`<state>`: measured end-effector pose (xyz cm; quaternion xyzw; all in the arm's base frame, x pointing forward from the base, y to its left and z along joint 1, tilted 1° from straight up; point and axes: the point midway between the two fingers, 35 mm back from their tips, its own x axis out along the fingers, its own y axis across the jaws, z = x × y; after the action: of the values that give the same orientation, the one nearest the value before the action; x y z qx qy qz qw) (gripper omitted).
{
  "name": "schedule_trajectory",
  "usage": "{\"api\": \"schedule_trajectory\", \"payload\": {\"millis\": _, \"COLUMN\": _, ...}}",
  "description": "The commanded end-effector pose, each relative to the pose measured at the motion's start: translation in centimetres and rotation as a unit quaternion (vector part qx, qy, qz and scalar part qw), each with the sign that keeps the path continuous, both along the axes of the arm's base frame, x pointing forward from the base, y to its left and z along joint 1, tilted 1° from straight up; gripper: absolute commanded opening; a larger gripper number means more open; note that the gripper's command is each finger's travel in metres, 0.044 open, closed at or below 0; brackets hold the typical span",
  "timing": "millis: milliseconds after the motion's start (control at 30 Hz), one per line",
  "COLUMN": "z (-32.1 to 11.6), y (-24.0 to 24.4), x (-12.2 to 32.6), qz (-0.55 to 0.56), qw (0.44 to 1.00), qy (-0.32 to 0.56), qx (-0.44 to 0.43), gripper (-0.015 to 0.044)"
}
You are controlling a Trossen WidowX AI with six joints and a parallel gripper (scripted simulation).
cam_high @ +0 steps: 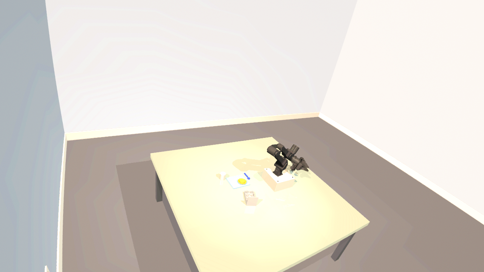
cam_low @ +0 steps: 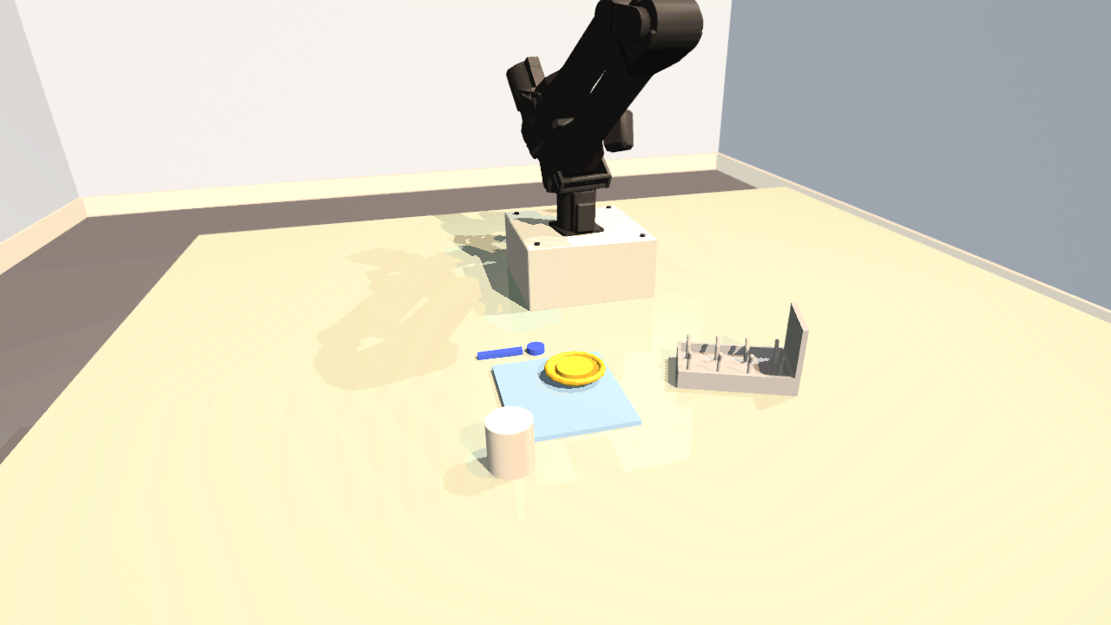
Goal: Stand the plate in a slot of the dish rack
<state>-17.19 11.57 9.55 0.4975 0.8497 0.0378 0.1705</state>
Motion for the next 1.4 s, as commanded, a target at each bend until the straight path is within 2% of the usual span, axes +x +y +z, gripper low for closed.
{"api": "schedule_trajectory", "payload": {"millis": 0, "z": 0.0, "y": -0.1, "x": -0.1, "qz": 0.002, "qw": 1.000, "qy": 0.001, "qx": -0.001, "gripper": 0.0400}}
{"api": "schedule_trajectory", "payload": {"millis": 400, "z": -0.3, "y": -7.5, "x": -4.5, "qz": 0.154, "qw": 0.981, "qy": 0.046, "qx": -0.112, "gripper": 0.0400}}
{"api": "schedule_trajectory", "payload": {"millis": 733, "z": -0.9, "y": -15.8, "x": -5.7, "qz": 0.268, "qw": 0.935, "qy": 0.047, "qx": -0.229, "gripper": 0.0400}}
{"api": "schedule_trajectory", "payload": {"millis": 1033, "z": -1.7, "y": -23.8, "x": -3.8, "qz": 0.344, "qw": 0.875, "qy": 0.012, "qx": -0.339, "gripper": 0.0400}}
{"api": "schedule_trajectory", "payload": {"millis": 1367, "z": -2.9, "y": -32.1, "x": 2.3, "qz": 0.393, "qw": 0.799, "qy": -0.074, "qx": -0.449, "gripper": 0.0400}}
